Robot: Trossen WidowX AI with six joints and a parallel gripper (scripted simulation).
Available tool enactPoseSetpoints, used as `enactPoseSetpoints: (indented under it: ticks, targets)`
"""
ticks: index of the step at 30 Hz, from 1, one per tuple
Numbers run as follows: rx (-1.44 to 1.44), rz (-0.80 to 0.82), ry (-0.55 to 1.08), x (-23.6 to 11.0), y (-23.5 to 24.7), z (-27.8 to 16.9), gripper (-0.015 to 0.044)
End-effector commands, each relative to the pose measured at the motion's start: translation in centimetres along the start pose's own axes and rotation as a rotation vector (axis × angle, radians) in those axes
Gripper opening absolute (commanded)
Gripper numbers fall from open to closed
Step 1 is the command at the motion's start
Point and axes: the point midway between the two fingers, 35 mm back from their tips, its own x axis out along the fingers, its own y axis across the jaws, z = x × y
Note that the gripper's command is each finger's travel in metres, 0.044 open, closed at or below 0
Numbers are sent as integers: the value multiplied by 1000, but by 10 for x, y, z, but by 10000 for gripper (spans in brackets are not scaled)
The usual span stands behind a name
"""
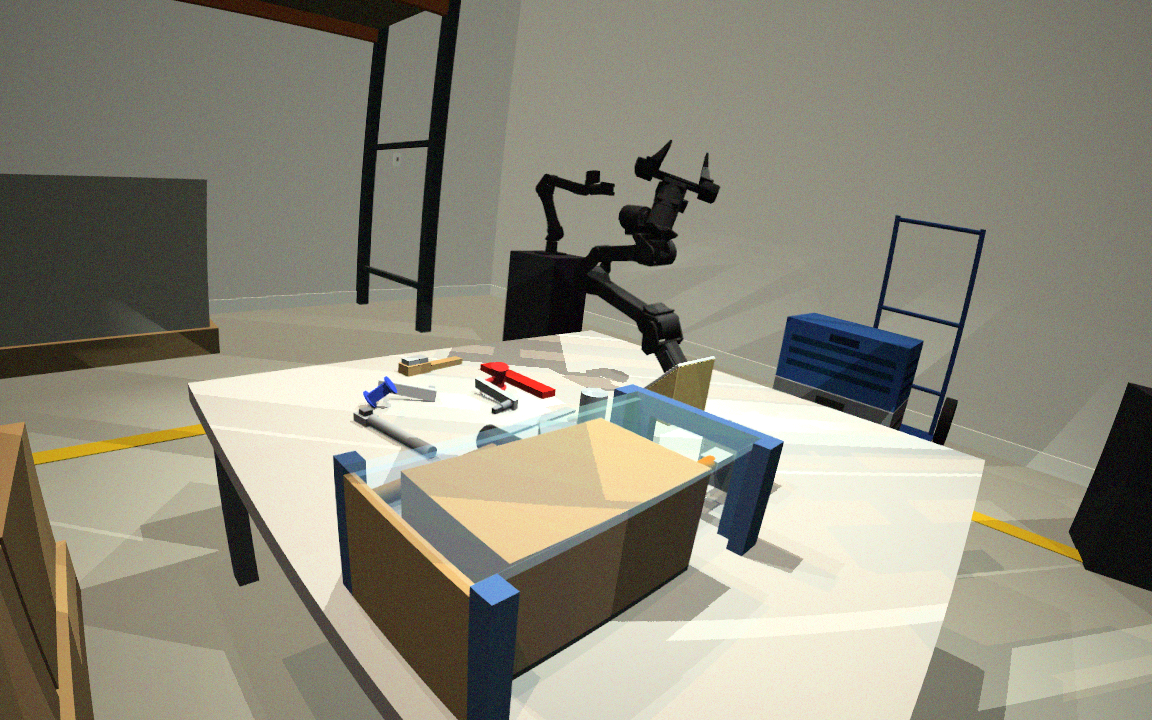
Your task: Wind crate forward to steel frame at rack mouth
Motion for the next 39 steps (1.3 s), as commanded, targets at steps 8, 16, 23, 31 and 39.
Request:
enactPoseSetpoints:
  ticks: [8, 16, 23, 31, 39]
  targets:
    - [-155, 51, 418, -11, -14, -106, 440]
    - [-308, 96, 795, -62, -43, -190, 440]
    - [-396, 170, 1094, -117, -69, -240, 440]
    - [-477, 314, 1537, -221, -110, -279, 440]
    - [-446, 518, 2043, -347, -154, -267, 440]
